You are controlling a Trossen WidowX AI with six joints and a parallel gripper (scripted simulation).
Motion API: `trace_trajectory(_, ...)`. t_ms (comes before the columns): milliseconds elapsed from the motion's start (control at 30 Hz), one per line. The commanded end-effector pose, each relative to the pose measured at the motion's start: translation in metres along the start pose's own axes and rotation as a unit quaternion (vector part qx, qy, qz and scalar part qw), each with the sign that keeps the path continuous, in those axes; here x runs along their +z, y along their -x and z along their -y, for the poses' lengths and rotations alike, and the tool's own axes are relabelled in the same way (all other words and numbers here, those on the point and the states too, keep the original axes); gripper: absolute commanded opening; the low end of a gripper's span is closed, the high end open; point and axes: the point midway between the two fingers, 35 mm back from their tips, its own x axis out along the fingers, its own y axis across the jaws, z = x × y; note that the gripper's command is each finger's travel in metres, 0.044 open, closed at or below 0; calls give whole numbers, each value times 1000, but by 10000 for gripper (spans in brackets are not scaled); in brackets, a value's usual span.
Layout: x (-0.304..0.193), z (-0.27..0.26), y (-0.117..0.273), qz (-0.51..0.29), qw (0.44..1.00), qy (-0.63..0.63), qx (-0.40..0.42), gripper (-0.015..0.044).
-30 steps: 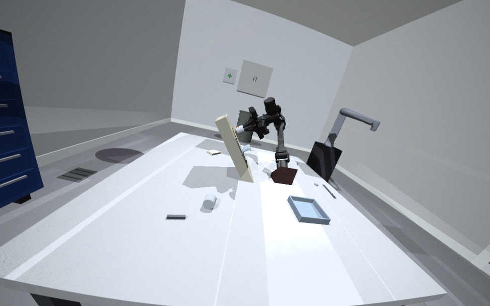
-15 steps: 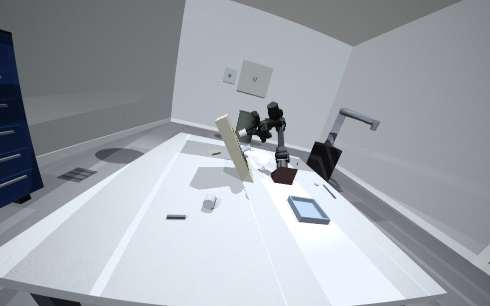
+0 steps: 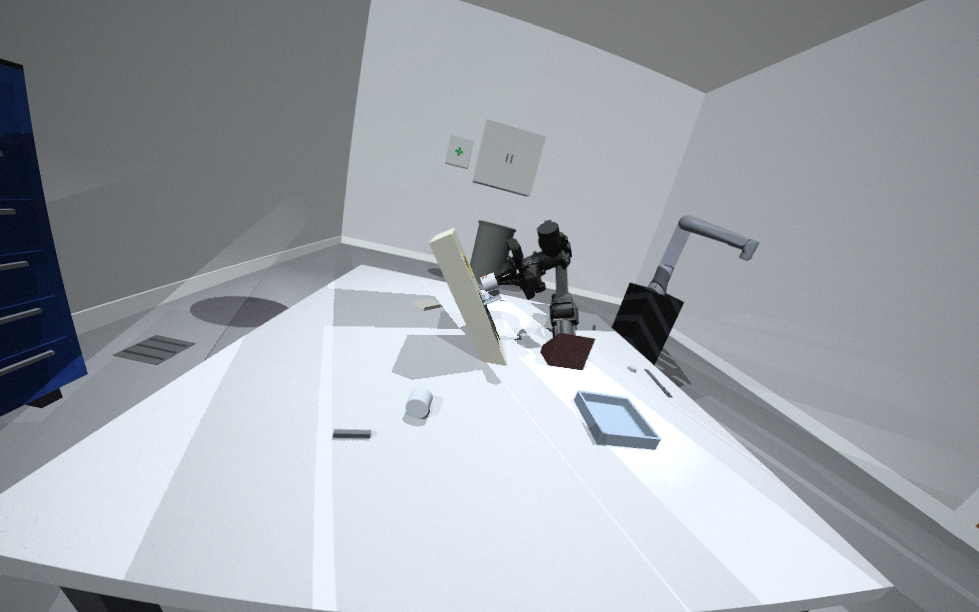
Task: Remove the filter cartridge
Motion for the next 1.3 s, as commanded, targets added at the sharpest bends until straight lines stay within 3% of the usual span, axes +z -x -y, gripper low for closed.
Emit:
trace_trajectory(0, -1, 2, 0, 0, 1000, -2, -1, 79)
trace_trajectory(433, 0, -2, 0, -2, 1000, -7, -3, 97)
trace_trajectory(700, -24, 67, 9, -2, 1000, -8, -4, 97)
trace_trajectory(967, -25, 69, 10, -2, 1000, -8, -4, 97)
trace_trajectory(1267, -42, 120, 48, 0, 1000, -11, -4, 333)
